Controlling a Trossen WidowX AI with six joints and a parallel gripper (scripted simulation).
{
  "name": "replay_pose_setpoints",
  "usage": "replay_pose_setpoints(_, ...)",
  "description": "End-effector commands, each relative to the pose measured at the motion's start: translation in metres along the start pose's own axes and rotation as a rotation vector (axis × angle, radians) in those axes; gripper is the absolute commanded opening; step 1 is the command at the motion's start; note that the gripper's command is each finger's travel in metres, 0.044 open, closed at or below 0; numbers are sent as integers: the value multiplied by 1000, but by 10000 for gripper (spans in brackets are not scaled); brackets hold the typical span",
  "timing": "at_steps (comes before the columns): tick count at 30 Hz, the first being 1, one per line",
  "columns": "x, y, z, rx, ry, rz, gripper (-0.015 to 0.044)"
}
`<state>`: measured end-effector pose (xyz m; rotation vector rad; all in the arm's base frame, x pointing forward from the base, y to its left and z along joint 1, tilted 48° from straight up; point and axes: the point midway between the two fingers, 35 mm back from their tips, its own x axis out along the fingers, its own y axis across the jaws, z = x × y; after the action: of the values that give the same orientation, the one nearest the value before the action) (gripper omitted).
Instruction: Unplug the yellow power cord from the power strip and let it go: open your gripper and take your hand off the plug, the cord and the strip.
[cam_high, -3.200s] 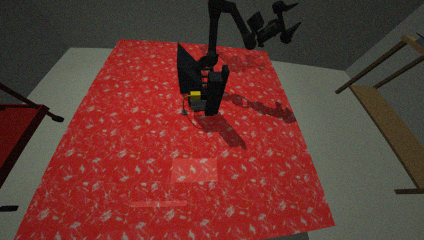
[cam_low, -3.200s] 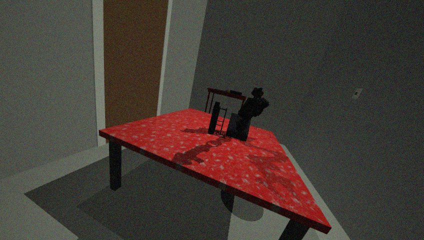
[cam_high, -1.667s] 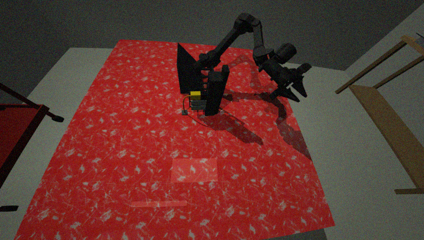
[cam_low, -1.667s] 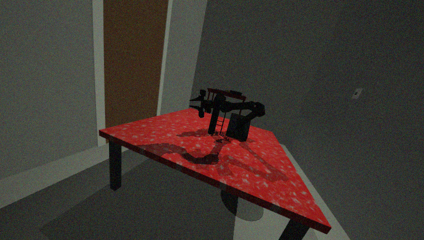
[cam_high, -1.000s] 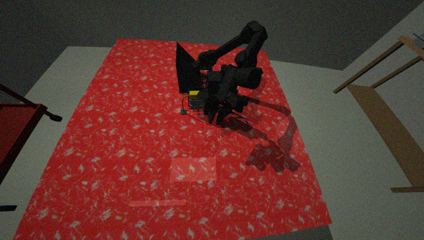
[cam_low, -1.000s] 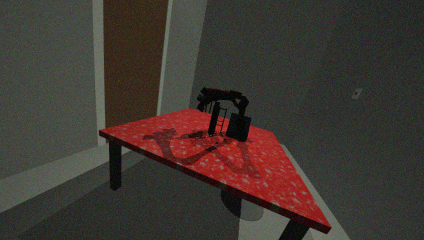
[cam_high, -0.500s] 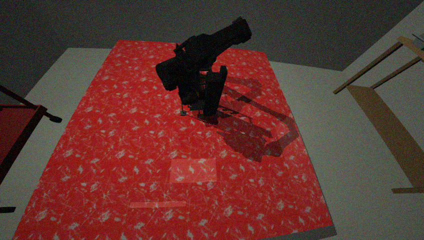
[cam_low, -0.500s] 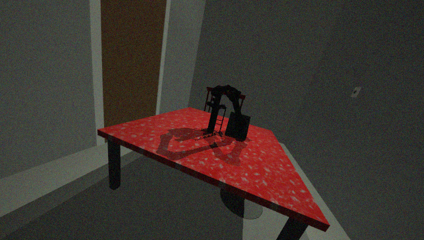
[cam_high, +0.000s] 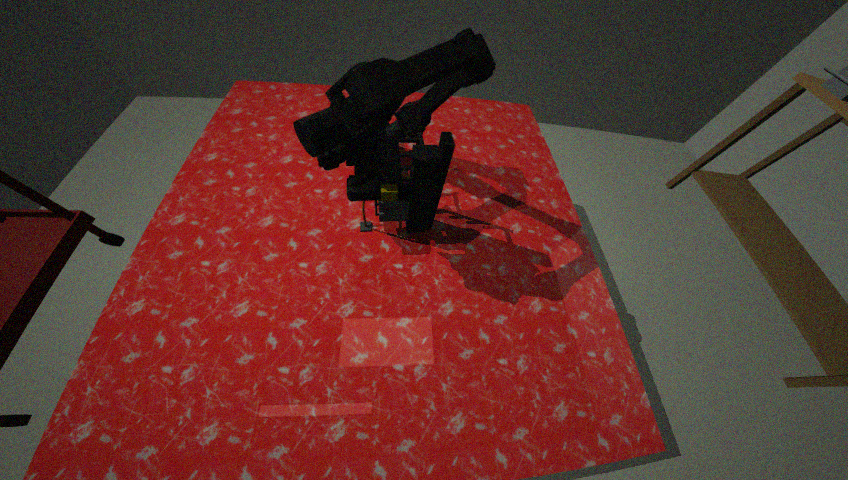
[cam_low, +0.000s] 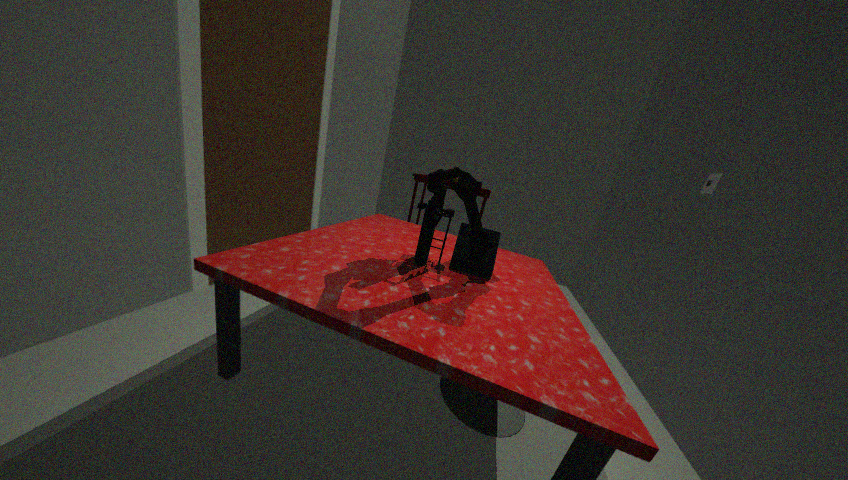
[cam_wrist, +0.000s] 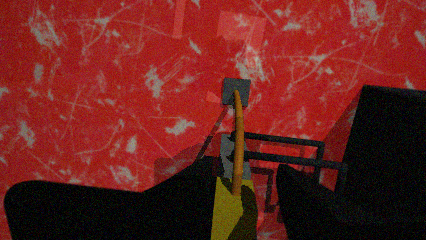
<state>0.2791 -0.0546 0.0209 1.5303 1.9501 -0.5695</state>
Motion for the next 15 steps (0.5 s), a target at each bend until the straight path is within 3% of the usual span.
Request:
replay_pose_setpoints(1, -1, 1, -6, 5, 3, 5, 160)
replay_pose_setpoints(15, -1, 2, -29, 5, 5, 4, 160)
